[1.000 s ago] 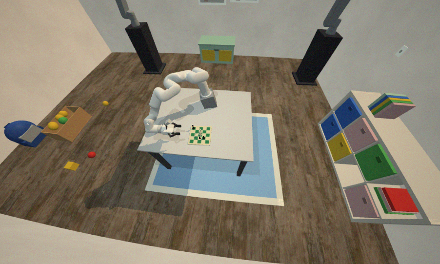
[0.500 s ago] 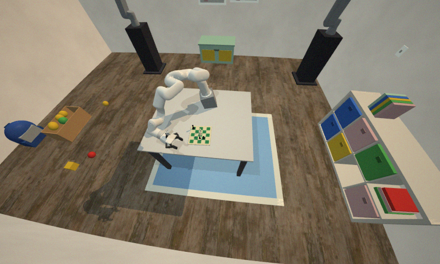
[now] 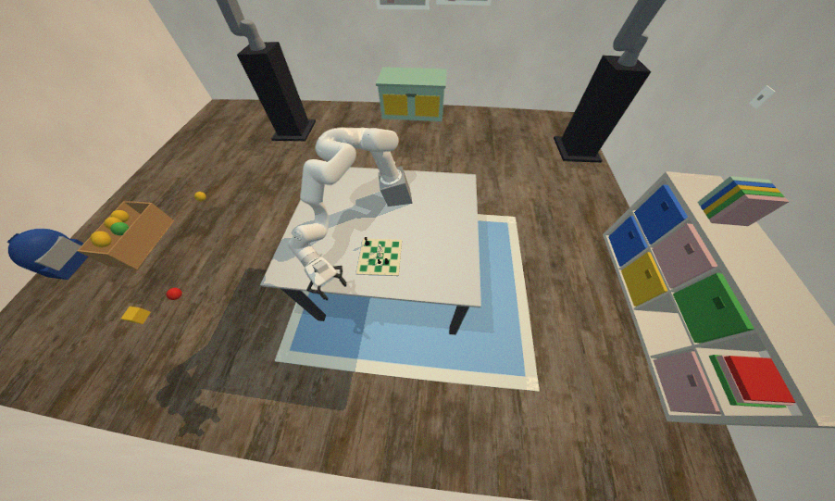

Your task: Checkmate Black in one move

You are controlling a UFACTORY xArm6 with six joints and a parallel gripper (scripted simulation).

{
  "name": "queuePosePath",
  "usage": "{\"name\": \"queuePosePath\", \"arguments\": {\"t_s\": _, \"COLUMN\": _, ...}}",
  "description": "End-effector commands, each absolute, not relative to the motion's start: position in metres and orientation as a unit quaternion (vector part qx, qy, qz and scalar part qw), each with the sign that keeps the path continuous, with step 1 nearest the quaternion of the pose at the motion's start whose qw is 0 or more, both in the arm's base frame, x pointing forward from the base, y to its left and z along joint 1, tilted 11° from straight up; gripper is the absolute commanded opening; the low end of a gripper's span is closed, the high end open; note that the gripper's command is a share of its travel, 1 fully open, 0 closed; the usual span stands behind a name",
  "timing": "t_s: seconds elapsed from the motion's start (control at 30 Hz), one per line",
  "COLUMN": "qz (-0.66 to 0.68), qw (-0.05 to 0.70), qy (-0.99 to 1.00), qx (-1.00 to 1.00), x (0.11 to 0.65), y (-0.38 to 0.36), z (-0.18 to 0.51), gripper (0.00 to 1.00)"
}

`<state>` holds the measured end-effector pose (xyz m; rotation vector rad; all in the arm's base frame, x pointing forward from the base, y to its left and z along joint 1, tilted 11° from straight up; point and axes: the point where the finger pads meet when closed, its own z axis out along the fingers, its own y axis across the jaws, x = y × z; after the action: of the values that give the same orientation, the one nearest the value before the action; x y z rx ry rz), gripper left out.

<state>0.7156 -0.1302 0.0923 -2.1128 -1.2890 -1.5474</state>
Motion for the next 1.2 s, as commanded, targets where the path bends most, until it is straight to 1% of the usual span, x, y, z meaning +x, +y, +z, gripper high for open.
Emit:
{"name": "queuePosePath", "arguments": {"t_s": 0.0, "qz": -0.529, "qw": 0.065, "qy": -0.363, "qx": -0.764, "x": 0.734, "y": -0.133, "z": 0.096, "gripper": 1.00}}
{"name": "queuePosePath", "arguments": {"t_s": 0.13, "qz": -0.517, "qw": 0.037, "qy": -0.287, "qx": -0.805, "x": 0.735, "y": -0.136, "z": 0.093, "gripper": 1.00}}
{"name": "queuePosePath", "arguments": {"t_s": 0.2, "qz": -0.517, "qw": 0.037, "qy": -0.287, "qx": -0.805, "x": 0.735, "y": -0.136, "z": 0.093, "gripper": 1.00}}
{"name": "queuePosePath", "arguments": {"t_s": 0.37, "qz": -0.478, "qw": 0.005, "qy": -0.169, "qx": -0.862, "x": 0.716, "y": -0.137, "z": 0.080, "gripper": 1.00}}
{"name": "queuePosePath", "arguments": {"t_s": 0.47, "qz": -0.478, "qw": 0.005, "qy": -0.169, "qx": -0.862, "x": 0.716, "y": -0.137, "z": 0.080, "gripper": 1.00}}
{"name": "queuePosePath", "arguments": {"t_s": 0.53, "qz": -0.440, "qw": -0.012, "qy": -0.093, "qx": -0.893, "x": 0.691, "y": -0.133, "z": 0.067, "gripper": 1.00}}
{"name": "queuePosePath", "arguments": {"t_s": 0.6, "qz": -0.440, "qw": -0.012, "qy": -0.093, "qx": -0.893, "x": 0.691, "y": -0.133, "z": 0.067, "gripper": 1.00}}
{"name": "queuePosePath", "arguments": {"t_s": 0.63, "qz": -0.418, "qw": -0.020, "qy": -0.056, "qx": -0.907, "x": 0.675, "y": -0.130, "z": 0.061, "gripper": 1.00}}
{"name": "queuePosePath", "arguments": {"t_s": 0.67, "qz": -0.418, "qw": -0.020, "qy": -0.056, "qx": -0.907, "x": 0.675, "y": -0.130, "z": 0.061, "gripper": 1.00}}
{"name": "queuePosePath", "arguments": {"t_s": 0.7, "qz": -0.394, "qw": -0.027, "qy": -0.021, "qx": -0.918, "x": 0.657, "y": -0.125, "z": 0.054, "gripper": 1.00}}
{"name": "queuePosePath", "arguments": {"t_s": 0.77, "qz": -0.394, "qw": -0.027, "qy": -0.021, "qx": -0.918, "x": 0.657, "y": -0.125, "z": 0.054, "gripper": 1.00}}
{"name": "queuePosePath", "arguments": {"t_s": 0.8, "qz": -0.369, "qw": -0.033, "qy": 0.012, "qx": -0.929, "x": 0.638, "y": -0.120, "z": 0.048, "gripper": 1.00}}
{"name": "queuePosePath", "arguments": {"t_s": 0.83, "qz": -0.369, "qw": -0.033, "qy": 0.012, "qx": -0.929, "x": 0.638, "y": -0.120, "z": 0.048, "gripper": 1.00}}
{"name": "queuePosePath", "arguments": {"t_s": 0.87, "qz": -0.343, "qw": -0.038, "qy": 0.043, "qx": -0.938, "x": 0.619, "y": -0.114, "z": 0.043, "gripper": 1.00}}
{"name": "queuePosePath", "arguments": {"t_s": 0.93, "qz": -0.343, "qw": -0.038, "qy": 0.043, "qx": -0.938, "x": 0.619, "y": -0.114, "z": 0.043, "gripper": 1.00}}
{"name": "queuePosePath", "arguments": {"t_s": 0.97, "qz": -0.317, "qw": -0.044, "qy": 0.072, "qx": -0.945, "x": 0.598, "y": -0.107, "z": 0.038, "gripper": 1.00}}
{"name": "queuePosePath", "arguments": {"t_s": 1.07, "qz": -0.317, "qw": -0.044, "qy": 0.072, "qx": -0.945, "x": 0.598, "y": -0.107, "z": 0.038, "gripper": 1.00}}
{"name": "queuePosePath", "arguments": {"t_s": 1.1, "qz": -0.290, "qw": -0.049, "qy": 0.099, "qx": -0.951, "x": 0.578, "y": -0.100, "z": 0.034, "gripper": 1.00}}
{"name": "queuePosePath", "arguments": {"t_s": 1.17, "qz": -0.290, "qw": -0.049, "qy": 0.099, "qx": -0.951, "x": 0.578, "y": -0.100, "z": 0.034, "gripper": 1.00}}
